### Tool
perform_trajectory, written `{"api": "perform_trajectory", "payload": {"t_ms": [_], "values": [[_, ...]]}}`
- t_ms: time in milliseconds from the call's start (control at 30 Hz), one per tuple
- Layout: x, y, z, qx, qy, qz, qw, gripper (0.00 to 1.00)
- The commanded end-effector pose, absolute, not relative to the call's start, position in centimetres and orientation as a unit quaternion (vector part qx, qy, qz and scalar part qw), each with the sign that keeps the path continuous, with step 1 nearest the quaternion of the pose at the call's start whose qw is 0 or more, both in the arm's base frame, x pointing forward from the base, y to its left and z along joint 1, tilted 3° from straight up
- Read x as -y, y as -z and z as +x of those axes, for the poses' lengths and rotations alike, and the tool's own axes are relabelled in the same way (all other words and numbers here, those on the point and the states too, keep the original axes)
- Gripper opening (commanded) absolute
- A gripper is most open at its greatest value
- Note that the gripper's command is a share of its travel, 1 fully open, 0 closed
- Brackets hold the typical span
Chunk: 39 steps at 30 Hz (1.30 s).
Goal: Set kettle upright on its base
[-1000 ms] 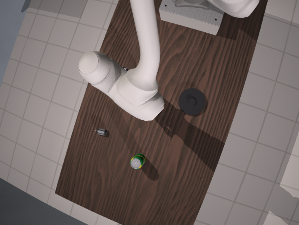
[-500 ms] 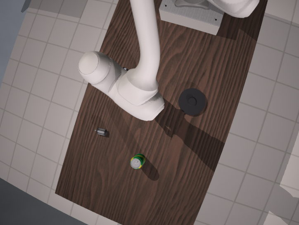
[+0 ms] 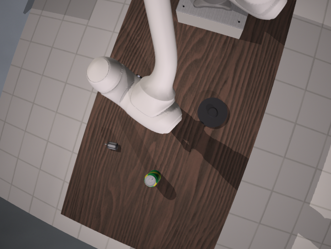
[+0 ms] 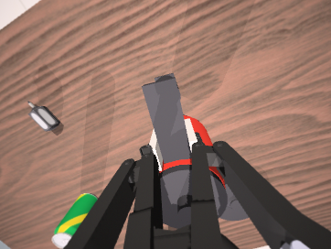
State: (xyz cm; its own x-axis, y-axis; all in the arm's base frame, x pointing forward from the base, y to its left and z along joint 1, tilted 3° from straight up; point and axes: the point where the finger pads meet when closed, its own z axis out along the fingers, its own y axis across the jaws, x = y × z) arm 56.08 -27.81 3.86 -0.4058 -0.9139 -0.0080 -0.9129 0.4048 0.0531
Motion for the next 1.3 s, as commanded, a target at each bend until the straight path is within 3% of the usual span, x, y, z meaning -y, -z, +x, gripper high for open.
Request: {"api": "perform_trajectory", "payload": {"t_ms": [0,1267], "values": [[27.8,-3.9,56.1,0.838,0.024,0.545,0.011,0.1],[24.2,-4.0,56.1,0.838,0.024,0.545,0.011,0.1]]}}
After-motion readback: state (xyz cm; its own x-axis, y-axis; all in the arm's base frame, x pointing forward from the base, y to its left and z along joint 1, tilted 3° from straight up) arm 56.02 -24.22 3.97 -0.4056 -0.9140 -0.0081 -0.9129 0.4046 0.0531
